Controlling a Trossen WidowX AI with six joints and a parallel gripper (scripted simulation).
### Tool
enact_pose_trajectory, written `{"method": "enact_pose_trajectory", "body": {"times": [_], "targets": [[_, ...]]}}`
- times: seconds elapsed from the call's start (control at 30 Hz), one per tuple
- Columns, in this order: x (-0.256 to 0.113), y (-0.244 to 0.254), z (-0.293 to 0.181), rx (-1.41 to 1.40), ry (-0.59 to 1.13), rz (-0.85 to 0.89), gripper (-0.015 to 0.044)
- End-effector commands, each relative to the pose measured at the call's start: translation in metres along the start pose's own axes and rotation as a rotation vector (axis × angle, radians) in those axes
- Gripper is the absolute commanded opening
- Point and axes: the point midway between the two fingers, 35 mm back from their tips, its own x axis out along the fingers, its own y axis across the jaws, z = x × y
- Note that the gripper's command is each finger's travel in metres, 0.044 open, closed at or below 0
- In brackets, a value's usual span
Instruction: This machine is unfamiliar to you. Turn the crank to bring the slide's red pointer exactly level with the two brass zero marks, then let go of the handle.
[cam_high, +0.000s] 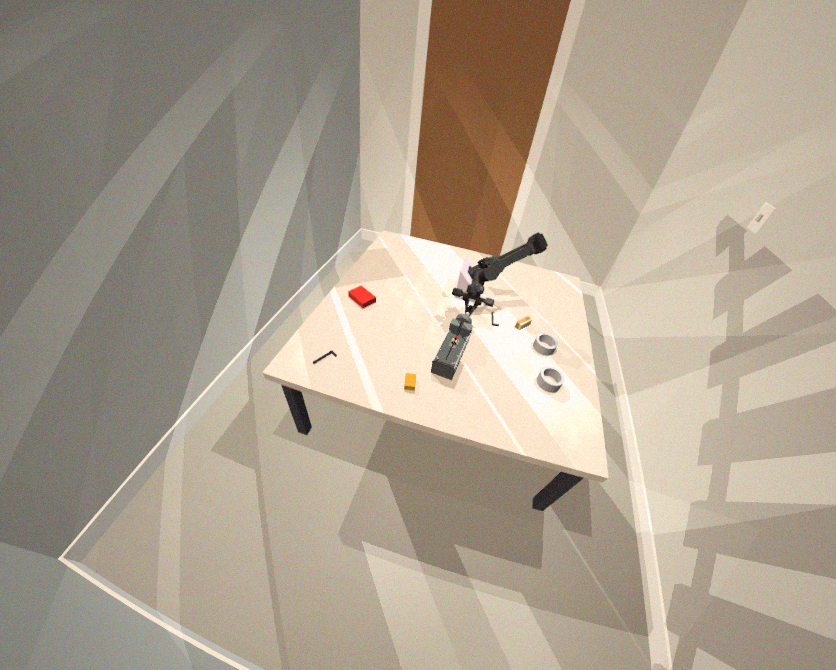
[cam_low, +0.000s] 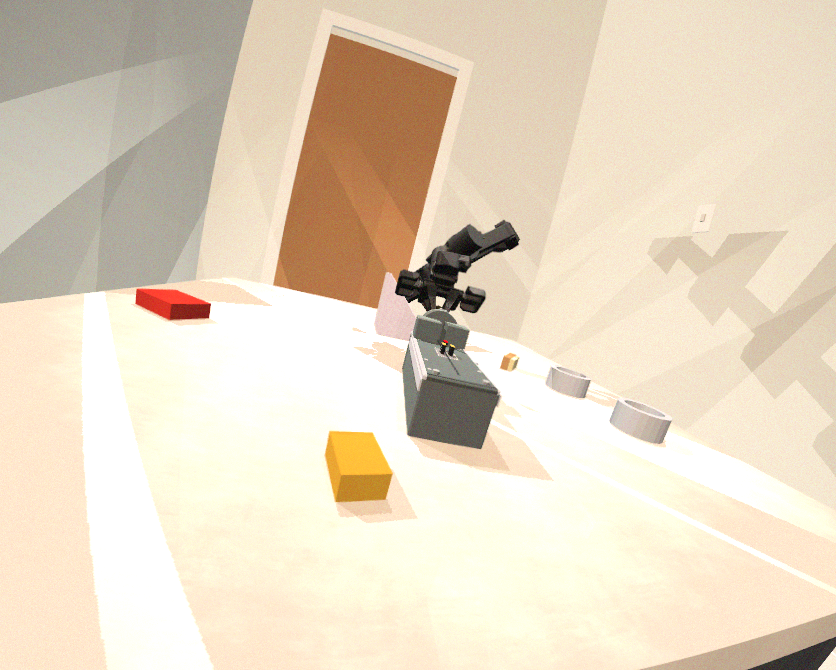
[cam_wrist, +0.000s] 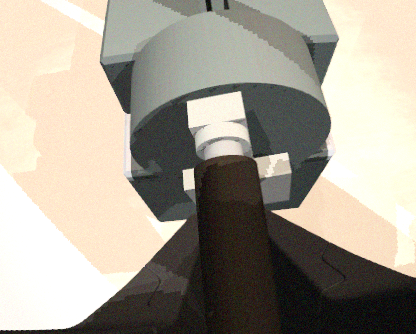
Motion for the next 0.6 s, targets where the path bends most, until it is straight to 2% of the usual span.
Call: {"method": "enact_pose_trajectory", "body": {"times": [0.0,0.57], "targets": [[-0.0013,-0.0092,0.0007,0.011,-0.009,-0.021,0.0000],[0.0004,-0.0166,-0.0010,0.010,-0.009,-0.021,0.0000]]}}
